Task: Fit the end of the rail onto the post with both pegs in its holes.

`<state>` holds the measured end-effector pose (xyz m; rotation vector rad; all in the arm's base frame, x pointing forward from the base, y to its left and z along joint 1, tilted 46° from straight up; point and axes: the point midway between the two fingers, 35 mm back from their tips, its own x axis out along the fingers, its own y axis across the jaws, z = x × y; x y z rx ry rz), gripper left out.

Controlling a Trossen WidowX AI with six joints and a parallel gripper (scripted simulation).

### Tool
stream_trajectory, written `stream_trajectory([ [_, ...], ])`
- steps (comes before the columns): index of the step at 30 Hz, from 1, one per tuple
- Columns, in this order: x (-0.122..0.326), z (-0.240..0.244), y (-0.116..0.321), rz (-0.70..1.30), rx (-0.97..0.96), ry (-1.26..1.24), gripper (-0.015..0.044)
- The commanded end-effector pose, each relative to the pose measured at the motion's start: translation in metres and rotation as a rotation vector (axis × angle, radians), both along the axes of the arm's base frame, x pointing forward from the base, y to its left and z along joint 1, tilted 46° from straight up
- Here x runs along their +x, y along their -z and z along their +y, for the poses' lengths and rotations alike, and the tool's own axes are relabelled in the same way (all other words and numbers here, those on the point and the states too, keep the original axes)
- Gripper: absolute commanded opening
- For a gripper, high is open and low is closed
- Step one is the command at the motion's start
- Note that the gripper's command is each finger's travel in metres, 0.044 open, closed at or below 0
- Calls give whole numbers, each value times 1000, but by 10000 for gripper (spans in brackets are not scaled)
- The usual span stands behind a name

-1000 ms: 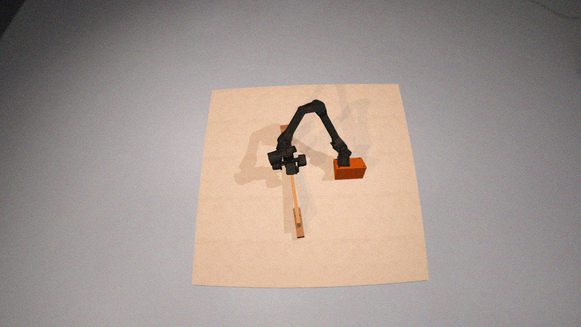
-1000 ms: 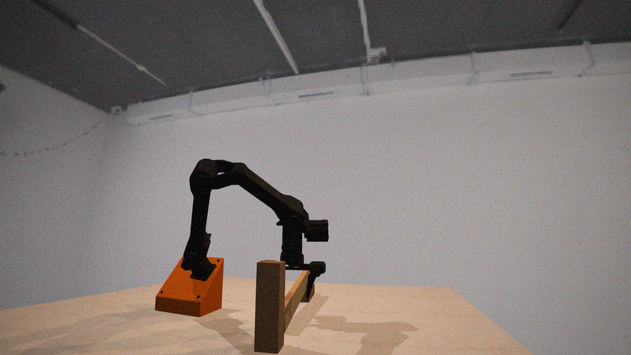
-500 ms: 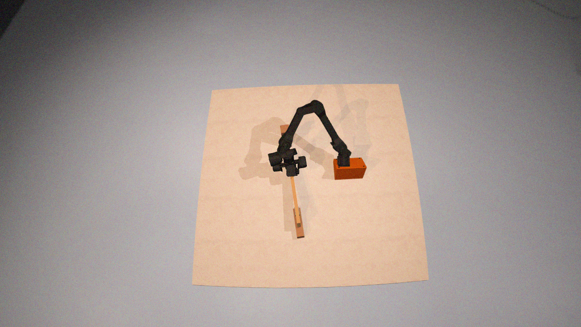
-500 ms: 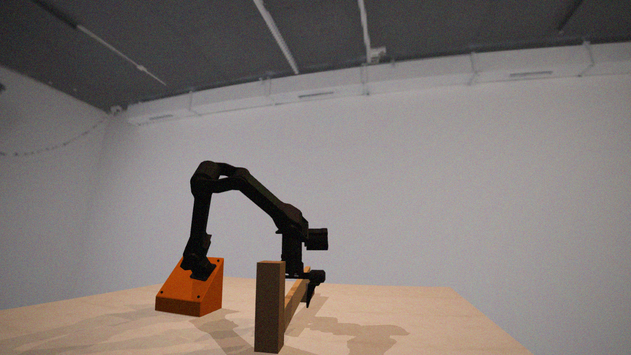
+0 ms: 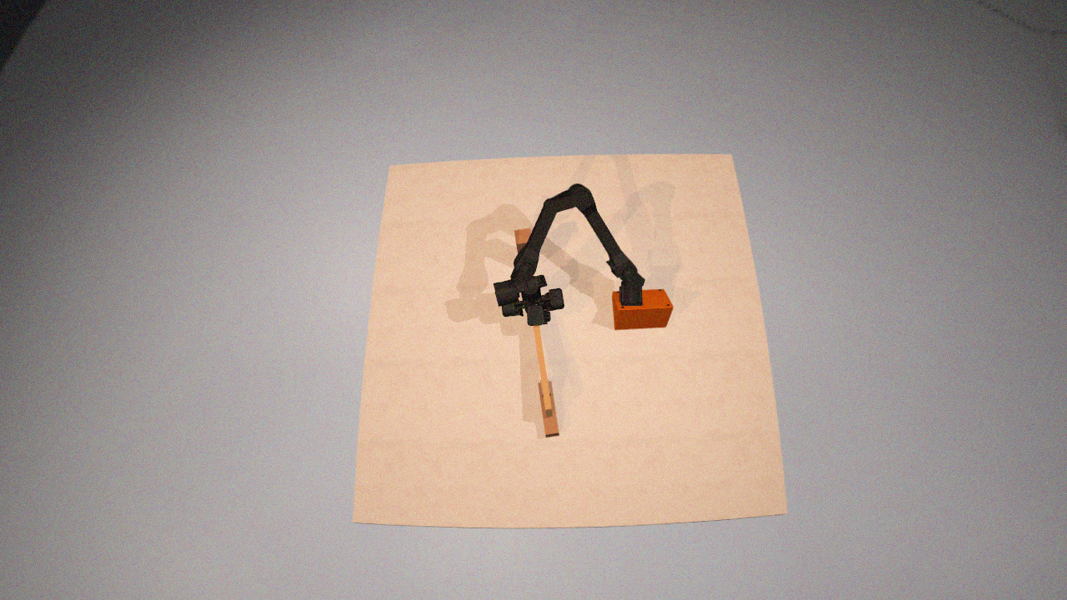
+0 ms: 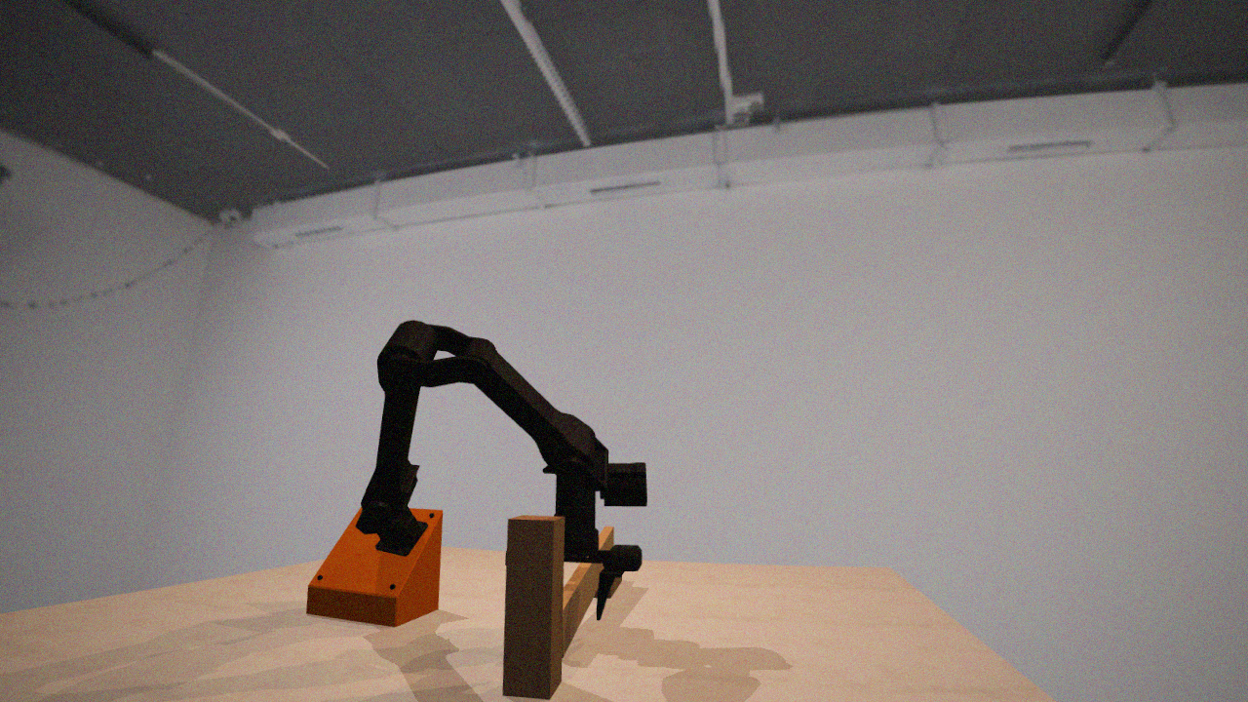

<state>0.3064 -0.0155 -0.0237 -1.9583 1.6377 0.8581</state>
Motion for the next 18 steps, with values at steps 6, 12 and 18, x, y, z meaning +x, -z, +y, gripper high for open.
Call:
stream_trajectory([
  [6,-1,-1,1,4,-6,-3,125],
  [12,-1,-1,1,4,-6,-3,46],
  [18,-1,-1,1,4,-6,-3,0],
])
